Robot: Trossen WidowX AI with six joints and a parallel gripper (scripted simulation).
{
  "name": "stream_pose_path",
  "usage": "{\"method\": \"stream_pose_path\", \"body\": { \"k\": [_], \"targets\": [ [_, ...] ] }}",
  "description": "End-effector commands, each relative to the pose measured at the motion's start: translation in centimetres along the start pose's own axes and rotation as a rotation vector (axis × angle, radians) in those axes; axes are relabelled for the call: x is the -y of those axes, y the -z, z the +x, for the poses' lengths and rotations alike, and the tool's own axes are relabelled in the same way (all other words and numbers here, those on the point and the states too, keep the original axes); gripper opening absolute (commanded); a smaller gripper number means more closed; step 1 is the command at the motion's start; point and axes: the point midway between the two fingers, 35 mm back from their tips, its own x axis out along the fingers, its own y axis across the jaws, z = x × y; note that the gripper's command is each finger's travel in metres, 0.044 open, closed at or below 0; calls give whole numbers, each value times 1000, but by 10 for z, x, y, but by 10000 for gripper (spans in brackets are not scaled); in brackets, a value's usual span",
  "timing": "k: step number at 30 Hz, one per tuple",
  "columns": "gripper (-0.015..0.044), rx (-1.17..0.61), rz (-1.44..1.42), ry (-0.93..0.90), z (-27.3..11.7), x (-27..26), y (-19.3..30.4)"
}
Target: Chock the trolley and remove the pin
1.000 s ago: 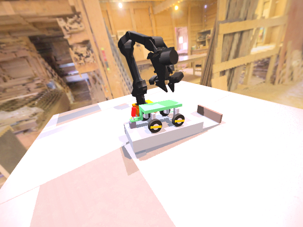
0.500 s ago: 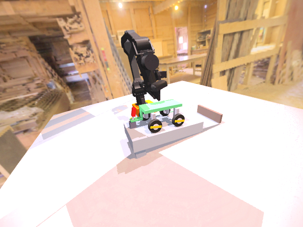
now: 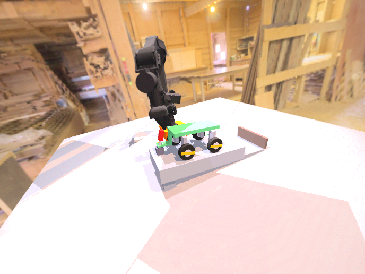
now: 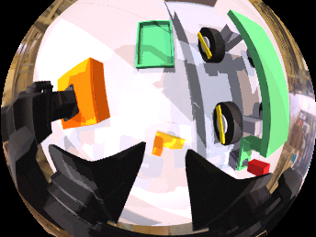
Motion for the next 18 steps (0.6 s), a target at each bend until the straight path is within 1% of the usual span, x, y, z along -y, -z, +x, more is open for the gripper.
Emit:
{"method": "stream_pose_path", "body": {
  "k": [1, 3, 8, 18],
  "targets": [
    [190, -43, 104, -18, 1, -2, 28],
    [190, -55, 137, -22, 0, -4, 37],
    [190, -57, 142, -22, 1, -4, 38],
    [190, -57, 142, -22, 30, -3, 39]
  ]
}}
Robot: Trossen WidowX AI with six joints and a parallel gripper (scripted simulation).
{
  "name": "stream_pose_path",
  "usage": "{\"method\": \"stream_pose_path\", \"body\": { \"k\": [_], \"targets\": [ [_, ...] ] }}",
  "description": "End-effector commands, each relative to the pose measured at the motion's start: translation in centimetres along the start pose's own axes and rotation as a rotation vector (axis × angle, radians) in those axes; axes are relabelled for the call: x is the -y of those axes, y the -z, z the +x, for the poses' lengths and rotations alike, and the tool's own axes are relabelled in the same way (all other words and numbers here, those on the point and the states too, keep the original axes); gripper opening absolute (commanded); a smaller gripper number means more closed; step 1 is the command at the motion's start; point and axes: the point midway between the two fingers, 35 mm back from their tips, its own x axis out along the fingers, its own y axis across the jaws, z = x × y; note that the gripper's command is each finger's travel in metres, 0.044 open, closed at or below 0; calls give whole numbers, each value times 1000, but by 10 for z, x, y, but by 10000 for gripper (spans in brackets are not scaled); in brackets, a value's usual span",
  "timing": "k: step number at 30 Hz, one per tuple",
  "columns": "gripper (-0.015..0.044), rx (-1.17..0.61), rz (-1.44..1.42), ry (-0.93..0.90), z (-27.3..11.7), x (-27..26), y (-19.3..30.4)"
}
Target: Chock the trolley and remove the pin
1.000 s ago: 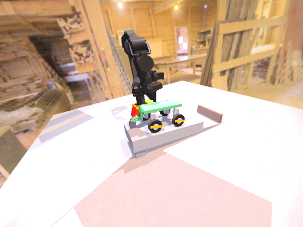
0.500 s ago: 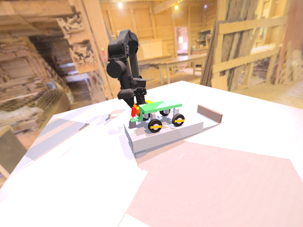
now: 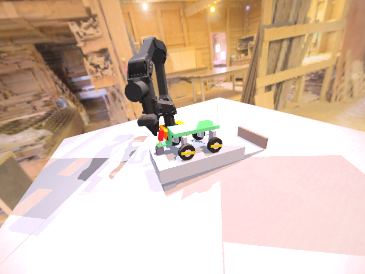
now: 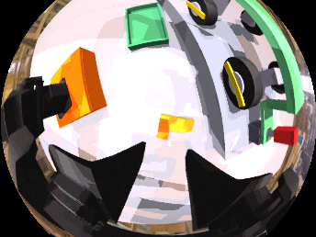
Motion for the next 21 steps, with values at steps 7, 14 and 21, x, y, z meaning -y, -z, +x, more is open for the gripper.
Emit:
{"method": "stream_pose_path", "body": {
  "k": [7, 14, 21],
  "targets": [
    [190, -5, 7, -16, 27, -3, 2],
    [190, -5, 7, -16, 34, -3, 2],
    [190, -5, 7, -16, 45, -3, 2]
  ]
}}
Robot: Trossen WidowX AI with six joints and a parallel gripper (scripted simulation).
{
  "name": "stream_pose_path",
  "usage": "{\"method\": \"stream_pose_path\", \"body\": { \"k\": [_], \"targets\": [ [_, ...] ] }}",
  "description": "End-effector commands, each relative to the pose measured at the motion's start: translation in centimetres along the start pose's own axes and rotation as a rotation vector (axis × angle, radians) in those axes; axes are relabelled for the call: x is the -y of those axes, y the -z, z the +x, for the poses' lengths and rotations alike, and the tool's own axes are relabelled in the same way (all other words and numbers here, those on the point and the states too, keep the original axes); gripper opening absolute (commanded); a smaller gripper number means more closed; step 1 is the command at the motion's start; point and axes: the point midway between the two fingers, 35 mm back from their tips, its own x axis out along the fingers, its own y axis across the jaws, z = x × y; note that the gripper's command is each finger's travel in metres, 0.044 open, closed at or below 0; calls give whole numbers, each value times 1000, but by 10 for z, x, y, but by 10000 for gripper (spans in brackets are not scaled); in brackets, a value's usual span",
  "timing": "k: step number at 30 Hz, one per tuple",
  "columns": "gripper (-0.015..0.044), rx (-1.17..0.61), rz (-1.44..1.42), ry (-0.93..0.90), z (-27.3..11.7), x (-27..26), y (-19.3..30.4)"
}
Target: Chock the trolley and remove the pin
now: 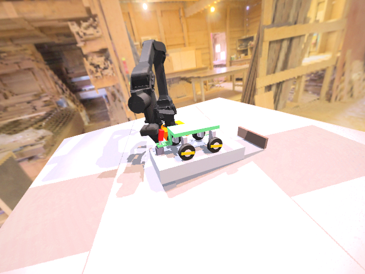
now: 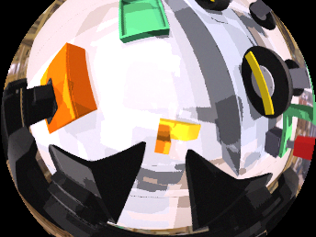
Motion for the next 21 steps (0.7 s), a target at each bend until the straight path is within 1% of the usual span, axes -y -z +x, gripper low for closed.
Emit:
{"method": "stream_pose_path", "body": {
  "k": [1, 7, 21],
  "targets": [
    [190, -5, 1, -16, 10, -2, 1],
    [190, -5, 1, -16, 19, -3, 1],
    [190, -5, 1, -16, 25, -3, 1]
  ]
}}
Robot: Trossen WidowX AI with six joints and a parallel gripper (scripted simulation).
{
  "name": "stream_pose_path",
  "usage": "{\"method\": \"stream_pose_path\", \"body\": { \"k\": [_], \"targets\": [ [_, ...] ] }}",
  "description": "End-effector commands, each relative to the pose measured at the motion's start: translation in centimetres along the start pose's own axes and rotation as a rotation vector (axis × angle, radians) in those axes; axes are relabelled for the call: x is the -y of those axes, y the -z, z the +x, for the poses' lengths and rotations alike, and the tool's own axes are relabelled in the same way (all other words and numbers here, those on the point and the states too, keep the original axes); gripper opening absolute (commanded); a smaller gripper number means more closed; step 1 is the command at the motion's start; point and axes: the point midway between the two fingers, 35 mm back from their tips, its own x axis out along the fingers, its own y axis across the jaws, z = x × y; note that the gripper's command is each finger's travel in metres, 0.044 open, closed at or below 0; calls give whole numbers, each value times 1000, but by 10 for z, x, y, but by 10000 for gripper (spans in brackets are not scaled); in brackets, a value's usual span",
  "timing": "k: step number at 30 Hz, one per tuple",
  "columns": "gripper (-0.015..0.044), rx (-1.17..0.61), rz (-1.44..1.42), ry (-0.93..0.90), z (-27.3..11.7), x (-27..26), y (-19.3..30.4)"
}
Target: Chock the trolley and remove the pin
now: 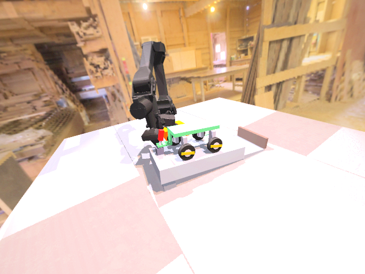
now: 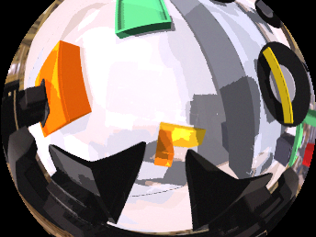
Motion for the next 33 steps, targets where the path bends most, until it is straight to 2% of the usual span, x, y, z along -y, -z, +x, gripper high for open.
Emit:
{"method": "stream_pose_path", "body": {
  "k": [1, 19, 23, 32, 33],
  "targets": [
    [190, -5, 0, -11, 7, -1, 1],
    [190, -5, 0, -11, 25, -2, 1],
    [85, 0, 1, -1, 23, 0, 0],
    [25, 0, 1, -1, 23, 0, 0],
    [0, 0, 1, -1, 22, 0, 0]
  ]
}}
